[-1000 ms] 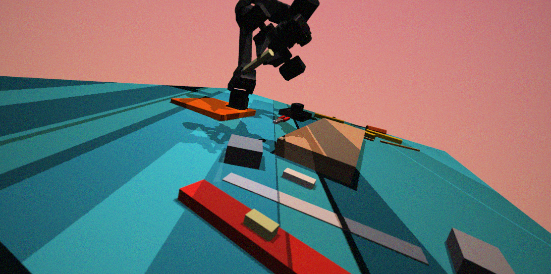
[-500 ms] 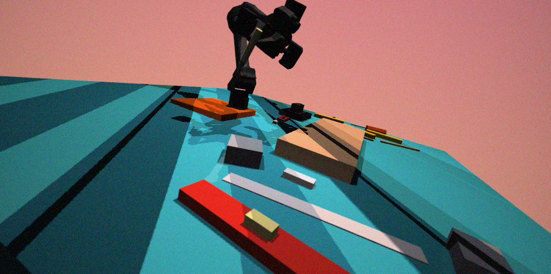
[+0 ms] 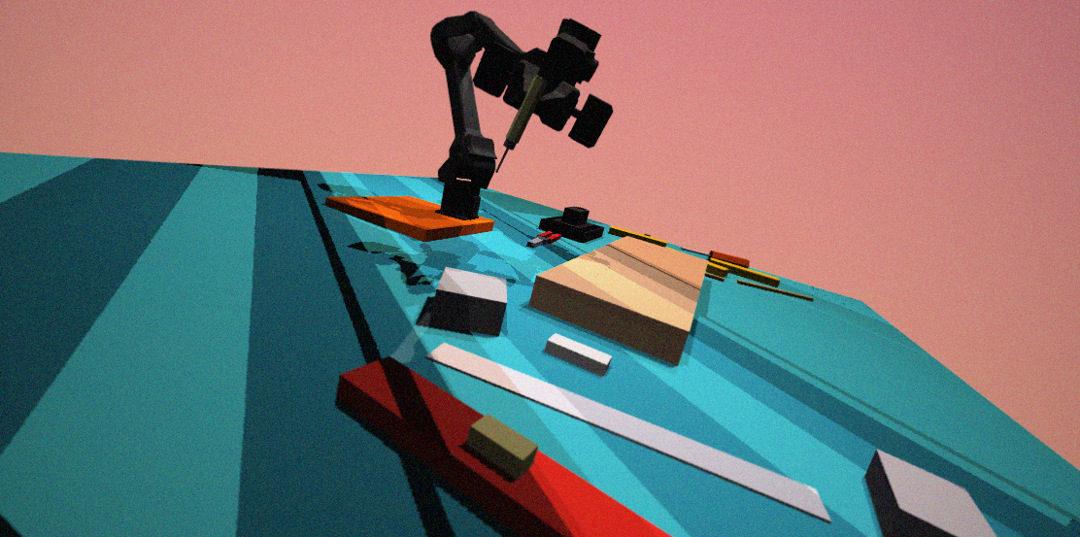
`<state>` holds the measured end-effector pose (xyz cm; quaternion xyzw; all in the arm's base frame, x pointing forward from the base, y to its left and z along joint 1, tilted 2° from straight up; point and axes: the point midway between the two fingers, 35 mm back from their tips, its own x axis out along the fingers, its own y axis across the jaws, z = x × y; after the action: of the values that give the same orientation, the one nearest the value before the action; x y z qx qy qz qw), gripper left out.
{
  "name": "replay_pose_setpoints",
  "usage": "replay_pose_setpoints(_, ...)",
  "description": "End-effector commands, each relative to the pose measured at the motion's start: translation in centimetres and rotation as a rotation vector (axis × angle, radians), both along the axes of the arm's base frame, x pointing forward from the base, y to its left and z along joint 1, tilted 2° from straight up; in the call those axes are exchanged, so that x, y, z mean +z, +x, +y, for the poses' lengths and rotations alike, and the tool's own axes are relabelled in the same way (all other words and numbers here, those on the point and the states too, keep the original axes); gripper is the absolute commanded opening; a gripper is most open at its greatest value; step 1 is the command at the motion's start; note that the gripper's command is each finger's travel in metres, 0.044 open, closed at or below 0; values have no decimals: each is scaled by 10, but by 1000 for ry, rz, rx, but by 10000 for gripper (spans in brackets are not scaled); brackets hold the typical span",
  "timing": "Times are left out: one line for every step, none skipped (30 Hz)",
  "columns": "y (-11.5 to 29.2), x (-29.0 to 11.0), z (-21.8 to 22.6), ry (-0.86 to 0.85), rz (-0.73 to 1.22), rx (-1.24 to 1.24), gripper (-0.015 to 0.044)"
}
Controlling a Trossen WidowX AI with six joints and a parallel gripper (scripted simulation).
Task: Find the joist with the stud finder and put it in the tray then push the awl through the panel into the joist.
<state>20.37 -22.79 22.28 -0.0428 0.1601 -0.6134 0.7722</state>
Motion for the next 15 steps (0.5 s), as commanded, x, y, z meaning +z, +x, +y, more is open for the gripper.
replay_pose_setpoints(25,-3,15,4,-34,103,0)
replay_pose_setpoints(31,-4,19,6,-41,129,0)
replay_pose_setpoints(36,-6,23,7,-47,154,0)
replay_pose_setpoints(42,-7,27,9,-53,180,0)
replay_pose_setpoints(48,-8,32,11,-59,206,0)
replay_pose_setpoints(53,-9,37,13,-65,231,0)
replay_pose_setpoints(58,-10,42,15,-71,257,0)
replay_pose_setpoints(63,-11,47,17,-77,283,0)
replay_pose_setpoints(69,-12,52,19,-83,308,0)
replay_pose_setpoints(73,-13,57,21,-89,334,0)
replay_pose_setpoints(78,-14,62,24,-95,360,0)
replay_pose_setpoints(83,-16,68,26,-101,385,0)
replay_pose_setpoints(88,-17,74,29,-107,411,0)
replay_pose_setpoints(92,-18,79,31,-113,437,0)
replay_pose_setpoints(96,-19,85,34,-118,462,0)
